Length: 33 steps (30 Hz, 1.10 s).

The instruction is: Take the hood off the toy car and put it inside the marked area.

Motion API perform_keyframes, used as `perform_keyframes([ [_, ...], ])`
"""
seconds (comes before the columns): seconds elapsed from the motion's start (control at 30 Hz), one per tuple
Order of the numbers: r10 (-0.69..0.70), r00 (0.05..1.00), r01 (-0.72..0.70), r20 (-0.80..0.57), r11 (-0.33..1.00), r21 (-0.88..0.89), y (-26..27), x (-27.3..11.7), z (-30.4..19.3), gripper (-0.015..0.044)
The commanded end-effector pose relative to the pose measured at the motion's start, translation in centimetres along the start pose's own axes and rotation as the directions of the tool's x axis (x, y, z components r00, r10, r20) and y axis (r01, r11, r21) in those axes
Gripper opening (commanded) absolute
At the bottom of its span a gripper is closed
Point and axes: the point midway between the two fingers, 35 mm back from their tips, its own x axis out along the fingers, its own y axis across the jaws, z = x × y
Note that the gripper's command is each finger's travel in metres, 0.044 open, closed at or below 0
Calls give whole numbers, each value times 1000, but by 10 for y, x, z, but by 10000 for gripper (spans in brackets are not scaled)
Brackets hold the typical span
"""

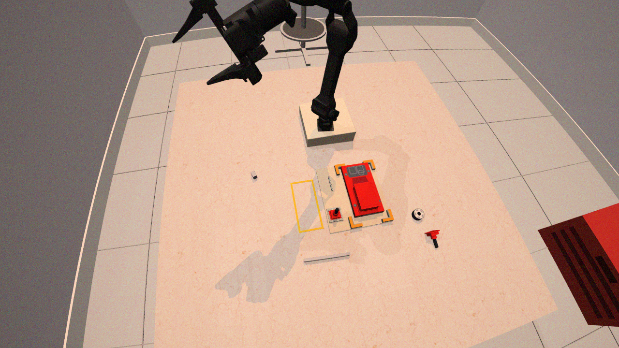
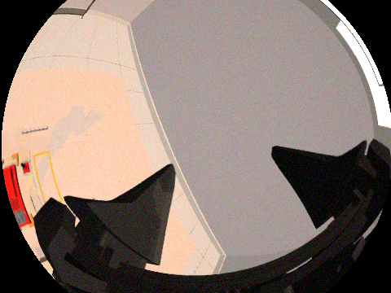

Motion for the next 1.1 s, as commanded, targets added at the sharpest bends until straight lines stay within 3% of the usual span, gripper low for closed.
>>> perform_keyframes([
  [0.0, 134, 989, -136, 56, 990, 33, 43, 18, 27, 440],
  [0.27, 393, 908, -407, 148, 910, 76, 138, 25, 85, 440],
  [0.53, 618, 771, -634, 157, 768, 90, 238, 6, 130, 440],
  [1.07, 898, 435, -884, -72, 440, 155, 430, -99, 146, 440],
])
